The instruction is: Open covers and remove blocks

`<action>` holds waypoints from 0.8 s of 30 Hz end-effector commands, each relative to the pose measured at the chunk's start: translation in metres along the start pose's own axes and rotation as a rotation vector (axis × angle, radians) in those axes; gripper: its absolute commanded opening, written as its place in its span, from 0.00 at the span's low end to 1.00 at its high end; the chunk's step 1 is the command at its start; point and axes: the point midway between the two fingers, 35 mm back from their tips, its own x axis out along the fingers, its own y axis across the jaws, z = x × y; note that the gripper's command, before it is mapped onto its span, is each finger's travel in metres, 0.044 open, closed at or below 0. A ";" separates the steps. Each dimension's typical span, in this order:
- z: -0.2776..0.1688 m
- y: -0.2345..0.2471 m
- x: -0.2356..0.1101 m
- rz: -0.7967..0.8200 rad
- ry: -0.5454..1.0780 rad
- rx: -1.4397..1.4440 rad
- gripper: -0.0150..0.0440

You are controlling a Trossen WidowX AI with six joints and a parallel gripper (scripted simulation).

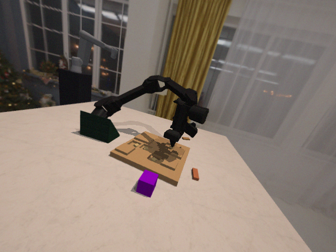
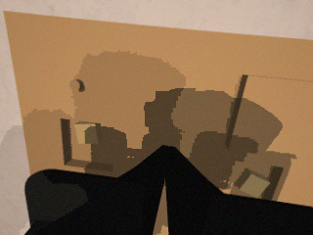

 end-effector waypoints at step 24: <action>-0.088 -0.029 -0.025 -0.013 0.000 0.250 0.25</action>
